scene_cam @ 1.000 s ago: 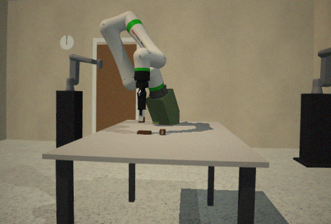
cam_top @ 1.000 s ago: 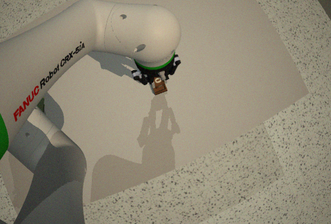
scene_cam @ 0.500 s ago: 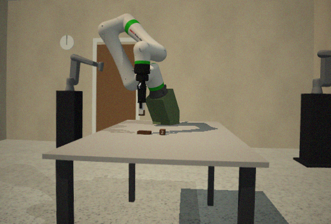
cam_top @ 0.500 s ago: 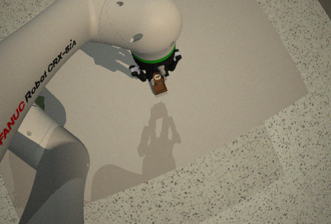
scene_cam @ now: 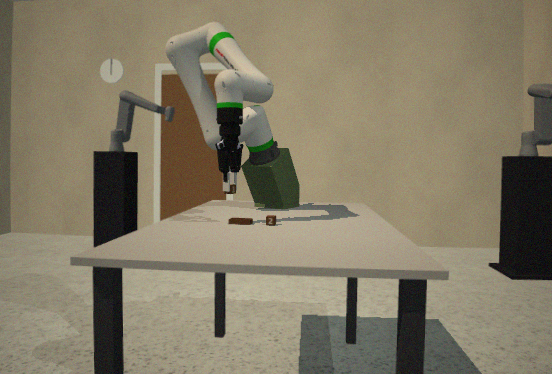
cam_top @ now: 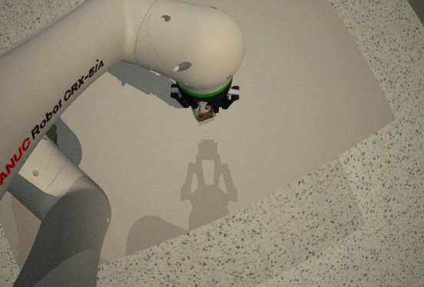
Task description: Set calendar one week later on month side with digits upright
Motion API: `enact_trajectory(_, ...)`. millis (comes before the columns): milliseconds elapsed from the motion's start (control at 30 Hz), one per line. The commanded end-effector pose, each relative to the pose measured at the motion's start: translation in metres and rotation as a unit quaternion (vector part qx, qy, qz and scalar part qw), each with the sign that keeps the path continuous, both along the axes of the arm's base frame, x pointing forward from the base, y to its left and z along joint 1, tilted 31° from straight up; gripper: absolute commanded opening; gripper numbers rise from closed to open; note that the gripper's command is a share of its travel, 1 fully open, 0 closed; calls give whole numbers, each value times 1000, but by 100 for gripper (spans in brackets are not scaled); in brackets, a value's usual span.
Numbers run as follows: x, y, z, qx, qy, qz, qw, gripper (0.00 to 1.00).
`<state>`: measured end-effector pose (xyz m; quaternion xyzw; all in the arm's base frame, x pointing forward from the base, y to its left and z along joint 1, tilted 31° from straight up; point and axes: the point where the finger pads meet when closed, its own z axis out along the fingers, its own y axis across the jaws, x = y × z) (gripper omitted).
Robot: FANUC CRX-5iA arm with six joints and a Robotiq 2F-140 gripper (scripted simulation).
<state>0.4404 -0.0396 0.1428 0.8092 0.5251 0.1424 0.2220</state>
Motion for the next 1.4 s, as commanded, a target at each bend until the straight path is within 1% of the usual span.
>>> enact_trajectory(0,0,-6,1,23,-15,-51,998,17)
enact_trajectory(33,0,-12,1,43,-24,-87,995,17)
enact_trajectory(100,0,-14,2,53,-28,-105,993,17)
enact_trajectory(133,0,-18,2,67,-35,-132,988,17)
enact_trajectory(200,0,-22,3,83,-42,-161,983,17)
enact_trajectory(400,0,-38,5,141,-69,-268,951,17)
enact_trajectory(467,-1,-43,6,162,-79,-306,935,17)
enact_trajectory(533,-1,-43,6,162,-79,-306,935,17)
enact_trajectory(567,-1,-45,6,167,-81,-316,930,17)
enact_trajectory(600,-1,-51,7,190,-92,-358,910,17)
enact_trajectory(667,-2,-56,8,206,-99,-385,894,17)
enact_trajectory(700,-2,-57,8,210,-101,-393,890,17)
enact_trajectory(733,-2,-61,9,222,-107,-416,875,17)
enact_trajectory(767,-2,-61,9,225,-109,-421,872,17)
enact_trajectory(800,-3,-65,9,236,-114,-441,858,17)
enact_trajectory(833,-3,-67,10,244,-118,-455,848,17)
enact_trajectory(867,-3,-69,10,248,-120,-463,842,17)
enact_trajectory(933,-3,-69,10,250,-121,-467,840,17)
enact_trajectory(1367,-3,-69,10,250,-121,-467,839,17)
